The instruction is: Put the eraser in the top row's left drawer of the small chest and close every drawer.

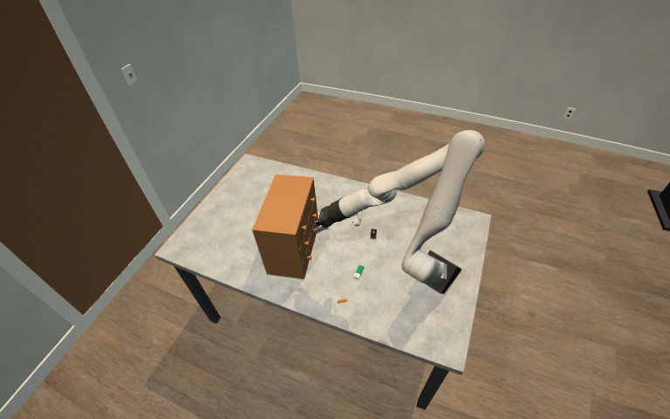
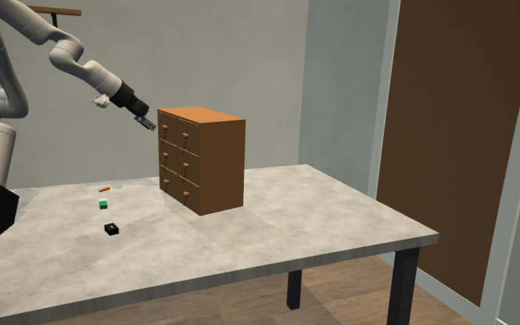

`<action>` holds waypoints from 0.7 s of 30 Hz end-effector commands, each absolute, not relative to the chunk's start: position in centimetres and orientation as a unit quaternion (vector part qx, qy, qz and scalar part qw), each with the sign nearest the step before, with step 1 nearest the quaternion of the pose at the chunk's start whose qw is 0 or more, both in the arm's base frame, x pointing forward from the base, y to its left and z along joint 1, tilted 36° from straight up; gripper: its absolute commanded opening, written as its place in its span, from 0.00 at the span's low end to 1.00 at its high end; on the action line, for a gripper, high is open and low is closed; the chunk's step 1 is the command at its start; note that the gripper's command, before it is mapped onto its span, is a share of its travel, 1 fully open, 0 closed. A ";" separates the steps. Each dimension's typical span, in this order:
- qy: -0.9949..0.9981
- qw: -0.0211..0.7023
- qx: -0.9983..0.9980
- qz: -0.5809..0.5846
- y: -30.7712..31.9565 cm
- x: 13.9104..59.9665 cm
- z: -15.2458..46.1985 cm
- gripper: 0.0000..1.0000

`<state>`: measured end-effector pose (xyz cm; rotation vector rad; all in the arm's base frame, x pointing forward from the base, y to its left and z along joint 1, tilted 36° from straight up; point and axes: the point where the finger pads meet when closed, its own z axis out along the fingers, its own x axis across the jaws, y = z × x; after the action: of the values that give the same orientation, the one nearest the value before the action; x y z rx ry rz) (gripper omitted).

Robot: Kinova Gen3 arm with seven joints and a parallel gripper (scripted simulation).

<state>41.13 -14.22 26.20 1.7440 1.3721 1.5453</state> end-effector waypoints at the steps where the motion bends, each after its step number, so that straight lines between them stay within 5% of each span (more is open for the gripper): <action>1: 0.494 0.213 0.629 0.561 -13.8 42.3 26.3 0.67; 21: 0.494 0.213 0.630 0.561 -13.7 42.7 26.3 0.67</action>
<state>42.49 -13.36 26.35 1.7330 1.3900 1.5563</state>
